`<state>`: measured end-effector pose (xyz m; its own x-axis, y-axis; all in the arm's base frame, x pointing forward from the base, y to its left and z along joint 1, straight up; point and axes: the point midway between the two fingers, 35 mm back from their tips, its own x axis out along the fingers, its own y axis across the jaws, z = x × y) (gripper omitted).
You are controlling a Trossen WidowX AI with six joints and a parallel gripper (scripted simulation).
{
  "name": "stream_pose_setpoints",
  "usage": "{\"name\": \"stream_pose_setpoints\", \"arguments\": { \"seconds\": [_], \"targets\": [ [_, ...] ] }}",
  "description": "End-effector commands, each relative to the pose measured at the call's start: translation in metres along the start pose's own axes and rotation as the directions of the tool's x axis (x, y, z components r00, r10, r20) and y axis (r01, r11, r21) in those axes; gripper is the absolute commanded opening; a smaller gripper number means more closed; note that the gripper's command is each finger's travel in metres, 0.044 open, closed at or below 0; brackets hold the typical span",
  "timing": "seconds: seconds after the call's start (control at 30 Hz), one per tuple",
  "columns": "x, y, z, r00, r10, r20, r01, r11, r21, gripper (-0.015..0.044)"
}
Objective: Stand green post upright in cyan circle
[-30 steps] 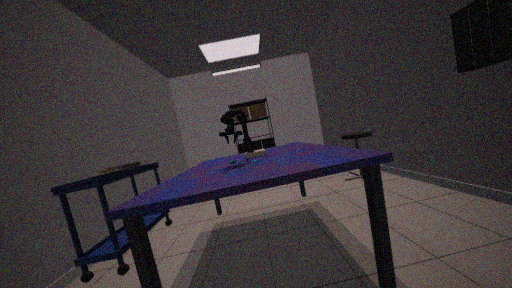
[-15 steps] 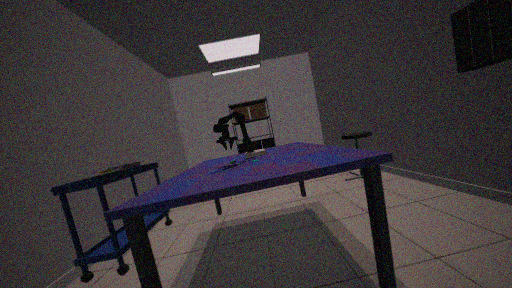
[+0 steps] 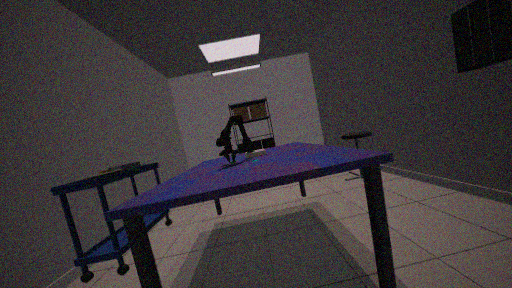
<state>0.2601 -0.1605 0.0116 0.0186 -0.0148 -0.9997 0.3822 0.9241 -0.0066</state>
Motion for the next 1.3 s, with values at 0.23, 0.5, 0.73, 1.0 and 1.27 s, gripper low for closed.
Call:
{"name": "stream_pose_setpoints", "arguments": {
  "seconds": [0.23,0.5,0.73,1.0,1.27],
  "targets": [
    [0.004,0.0,0.0,1.0,0.003,0.003,-0.003,1.0,0.005,0.0023],
    [-0.004,0.001,0.002,1.0,0.009,0.0,-0.009,1.0,0.002,0.0023],
    [-0.024,0.0,0.005,1.0,0.008,0.001,-0.008,1.0,0.003,0.0023],
    [-0.049,0.0,0.007,1.0,0.006,0.002,-0.006,1.0,0.003,0.0023],
    [-0.075,-0.001,0.006,1.0,0.005,0.003,-0.005,1.0,0.004,0.0023]
  ]
}}
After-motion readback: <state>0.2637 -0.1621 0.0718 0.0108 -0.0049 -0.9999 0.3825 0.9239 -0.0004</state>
